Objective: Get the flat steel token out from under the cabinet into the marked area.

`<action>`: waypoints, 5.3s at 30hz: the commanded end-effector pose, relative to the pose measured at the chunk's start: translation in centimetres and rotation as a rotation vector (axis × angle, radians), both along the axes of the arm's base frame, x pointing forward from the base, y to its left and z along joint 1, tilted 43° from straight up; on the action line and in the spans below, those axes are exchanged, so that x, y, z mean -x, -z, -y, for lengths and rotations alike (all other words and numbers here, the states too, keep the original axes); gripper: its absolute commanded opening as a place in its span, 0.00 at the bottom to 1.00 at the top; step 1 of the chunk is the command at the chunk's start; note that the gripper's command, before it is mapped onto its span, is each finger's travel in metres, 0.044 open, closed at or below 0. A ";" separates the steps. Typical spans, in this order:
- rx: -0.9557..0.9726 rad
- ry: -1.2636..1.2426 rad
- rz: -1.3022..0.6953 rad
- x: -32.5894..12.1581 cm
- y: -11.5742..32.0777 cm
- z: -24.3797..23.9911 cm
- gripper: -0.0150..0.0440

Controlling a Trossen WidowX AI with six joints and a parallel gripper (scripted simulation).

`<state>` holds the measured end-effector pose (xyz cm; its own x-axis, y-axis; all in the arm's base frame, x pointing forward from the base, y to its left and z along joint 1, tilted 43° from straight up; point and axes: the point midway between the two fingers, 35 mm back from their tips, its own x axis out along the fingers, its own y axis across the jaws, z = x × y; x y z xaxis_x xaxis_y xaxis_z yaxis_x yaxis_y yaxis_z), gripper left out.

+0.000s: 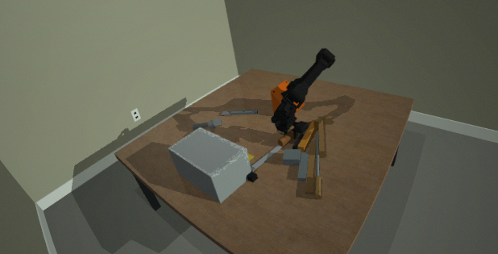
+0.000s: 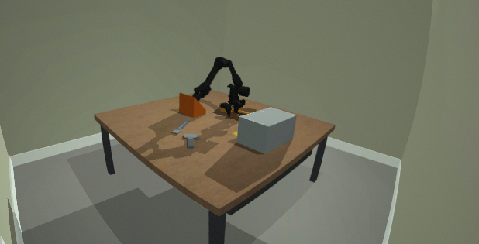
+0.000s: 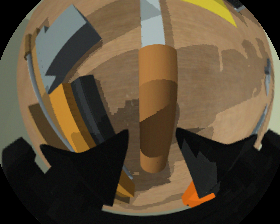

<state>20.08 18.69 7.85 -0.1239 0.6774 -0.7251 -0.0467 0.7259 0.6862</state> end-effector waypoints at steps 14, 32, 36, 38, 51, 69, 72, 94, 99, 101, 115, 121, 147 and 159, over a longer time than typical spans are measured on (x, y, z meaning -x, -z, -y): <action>-0.001 0.001 0.001 0.0 0.1 -0.1 0.48; 0.002 0.017 -0.013 -0.7 0.1 -0.1 0.25; 0.004 0.025 -0.021 -1.1 0.2 -0.2 0.25; 0.005 0.028 -0.024 -1.4 0.2 -0.2 0.25; 0.008 0.043 -0.036 -2.9 0.4 -0.3 0.25; 0.010 0.051 -0.042 -5.1 0.6 -0.4 0.25; 0.010 0.051 -0.043 -5.5 0.6 -0.5 0.25; 0.010 0.053 -0.043 -8.1 0.9 -0.6 0.25; 0.010 0.054 -0.043 -8.7 1.0 -0.6 0.25; 0.010 0.054 -0.043 -8.9 1.0 -0.7 0.25; 0.010 0.054 -0.042 -10.4 1.1 -0.7 0.25; 0.010 0.054 -0.042 -11.1 1.2 -0.8 0.25; 0.010 0.054 -0.041 -13.7 1.5 -0.9 0.25; 0.010 0.054 -0.040 -14.9 1.6 -1.0 0.25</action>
